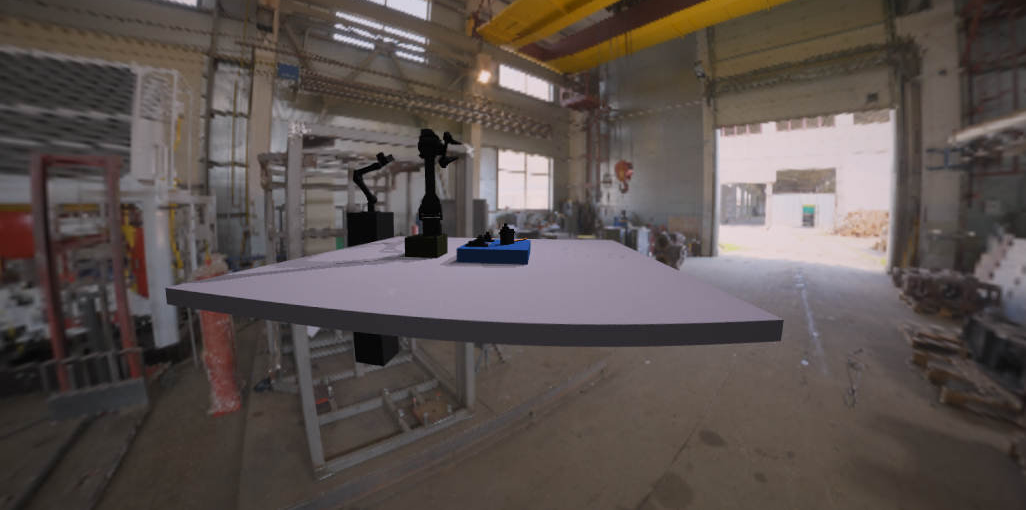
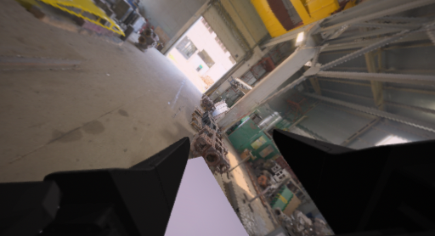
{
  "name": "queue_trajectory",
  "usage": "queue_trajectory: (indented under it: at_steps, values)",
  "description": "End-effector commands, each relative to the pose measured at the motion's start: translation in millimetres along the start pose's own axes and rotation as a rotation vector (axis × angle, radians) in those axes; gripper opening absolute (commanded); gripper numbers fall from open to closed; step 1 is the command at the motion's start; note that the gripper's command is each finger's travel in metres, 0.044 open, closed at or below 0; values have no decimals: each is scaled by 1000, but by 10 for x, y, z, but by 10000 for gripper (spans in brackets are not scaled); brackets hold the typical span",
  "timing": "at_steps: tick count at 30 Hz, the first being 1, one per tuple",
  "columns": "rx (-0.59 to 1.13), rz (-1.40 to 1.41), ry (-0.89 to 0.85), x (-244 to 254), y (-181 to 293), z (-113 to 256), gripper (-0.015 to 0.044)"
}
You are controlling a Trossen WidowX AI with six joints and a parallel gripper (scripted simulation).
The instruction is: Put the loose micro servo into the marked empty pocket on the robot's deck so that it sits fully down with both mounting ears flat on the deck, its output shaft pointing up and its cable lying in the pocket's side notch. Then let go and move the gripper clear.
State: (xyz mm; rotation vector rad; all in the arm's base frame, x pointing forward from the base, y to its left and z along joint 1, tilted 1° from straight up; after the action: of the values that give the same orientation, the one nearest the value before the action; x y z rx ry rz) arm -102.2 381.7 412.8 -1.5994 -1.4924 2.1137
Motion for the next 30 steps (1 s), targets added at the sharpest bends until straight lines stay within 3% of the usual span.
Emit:
queue_trajectory:
  at_steps: [1, 9, 30]
  values:
    - [0, -3, 0, 0, 4, -7, 426]
    - [7, -22, 1, -5, 66, -143, 440]
    - [114, -225, 13, -91, 597, -967, 440]
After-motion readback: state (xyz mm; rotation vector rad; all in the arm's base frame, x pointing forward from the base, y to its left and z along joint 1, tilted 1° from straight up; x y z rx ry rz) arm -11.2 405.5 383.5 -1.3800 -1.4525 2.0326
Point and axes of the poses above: the point midway between the two fingers, 35 mm back from their tips, its own z axis back along the fingers, its own x axis across the jaws, y = z × x, the point moved 8 cm from there along z, back along the fingers, and after that the axes turned 9 degrees about -z, right-handed, at the moved point
